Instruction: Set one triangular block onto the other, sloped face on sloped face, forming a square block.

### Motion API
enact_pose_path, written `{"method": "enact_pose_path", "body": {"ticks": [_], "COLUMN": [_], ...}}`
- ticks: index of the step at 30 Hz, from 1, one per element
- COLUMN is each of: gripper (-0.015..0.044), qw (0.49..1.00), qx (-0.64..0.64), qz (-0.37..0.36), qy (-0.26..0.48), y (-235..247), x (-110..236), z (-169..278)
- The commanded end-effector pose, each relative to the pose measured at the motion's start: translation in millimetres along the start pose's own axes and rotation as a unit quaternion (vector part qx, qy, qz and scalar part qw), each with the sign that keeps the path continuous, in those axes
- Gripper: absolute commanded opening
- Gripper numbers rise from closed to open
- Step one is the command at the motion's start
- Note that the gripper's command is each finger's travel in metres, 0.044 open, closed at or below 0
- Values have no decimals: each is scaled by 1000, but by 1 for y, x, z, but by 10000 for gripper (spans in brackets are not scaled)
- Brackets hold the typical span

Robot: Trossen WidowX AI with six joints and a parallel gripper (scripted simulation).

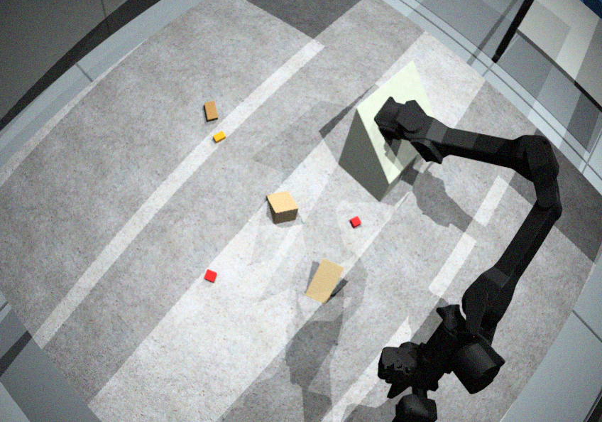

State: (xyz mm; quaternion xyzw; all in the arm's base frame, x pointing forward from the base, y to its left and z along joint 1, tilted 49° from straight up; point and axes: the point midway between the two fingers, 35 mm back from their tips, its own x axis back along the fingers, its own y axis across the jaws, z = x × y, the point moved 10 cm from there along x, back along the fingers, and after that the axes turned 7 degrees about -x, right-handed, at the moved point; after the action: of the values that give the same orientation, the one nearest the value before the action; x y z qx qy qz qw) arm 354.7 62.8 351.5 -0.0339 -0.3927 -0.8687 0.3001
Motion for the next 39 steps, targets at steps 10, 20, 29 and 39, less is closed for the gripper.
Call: {"method": "enact_pose_path", "body": {"ticks": [10,20,29,39], "gripper": [440,440,440,440], "qw": [865,610,610,606], "qx": [-417,-692,-692,-693], "qz": [208,268,268,270], "qy": [-185,-280,-280,-282], "y": [-86,-152,-152,-159], "x": [8,50,50,38], "z": [-151,-211,-211,-212]}}
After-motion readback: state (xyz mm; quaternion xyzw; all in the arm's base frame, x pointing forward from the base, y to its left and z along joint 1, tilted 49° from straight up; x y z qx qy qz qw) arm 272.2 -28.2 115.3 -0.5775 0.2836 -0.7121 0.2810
